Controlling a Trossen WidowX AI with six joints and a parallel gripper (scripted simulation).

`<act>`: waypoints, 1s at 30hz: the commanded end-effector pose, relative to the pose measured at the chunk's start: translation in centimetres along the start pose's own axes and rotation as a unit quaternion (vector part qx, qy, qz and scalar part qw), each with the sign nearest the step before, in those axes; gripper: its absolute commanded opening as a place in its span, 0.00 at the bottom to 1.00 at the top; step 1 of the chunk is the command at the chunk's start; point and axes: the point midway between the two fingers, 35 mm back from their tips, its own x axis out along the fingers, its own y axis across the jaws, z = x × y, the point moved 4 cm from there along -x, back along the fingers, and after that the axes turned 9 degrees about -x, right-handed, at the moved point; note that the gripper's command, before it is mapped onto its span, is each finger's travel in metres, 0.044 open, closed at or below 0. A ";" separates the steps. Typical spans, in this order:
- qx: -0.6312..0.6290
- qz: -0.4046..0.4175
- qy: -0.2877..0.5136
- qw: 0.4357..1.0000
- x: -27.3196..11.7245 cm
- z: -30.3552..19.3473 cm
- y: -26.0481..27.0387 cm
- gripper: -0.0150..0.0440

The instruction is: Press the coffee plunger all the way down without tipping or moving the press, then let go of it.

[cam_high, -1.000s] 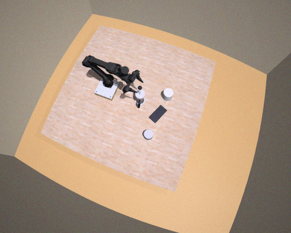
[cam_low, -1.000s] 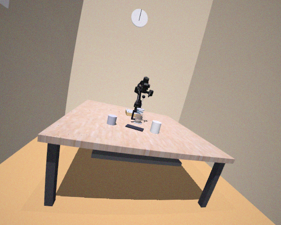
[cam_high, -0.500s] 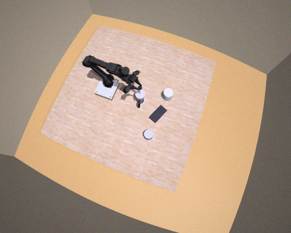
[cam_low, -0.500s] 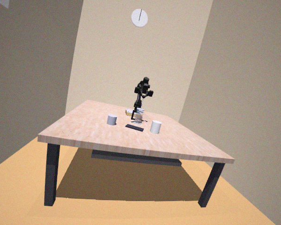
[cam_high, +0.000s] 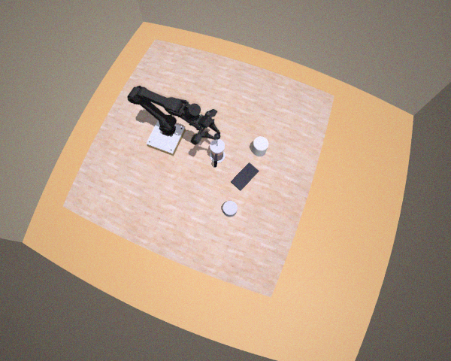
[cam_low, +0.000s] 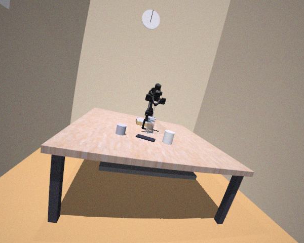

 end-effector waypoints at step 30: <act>-0.002 0.002 0.008 1.000 3.6 -4.7 0.7 0.48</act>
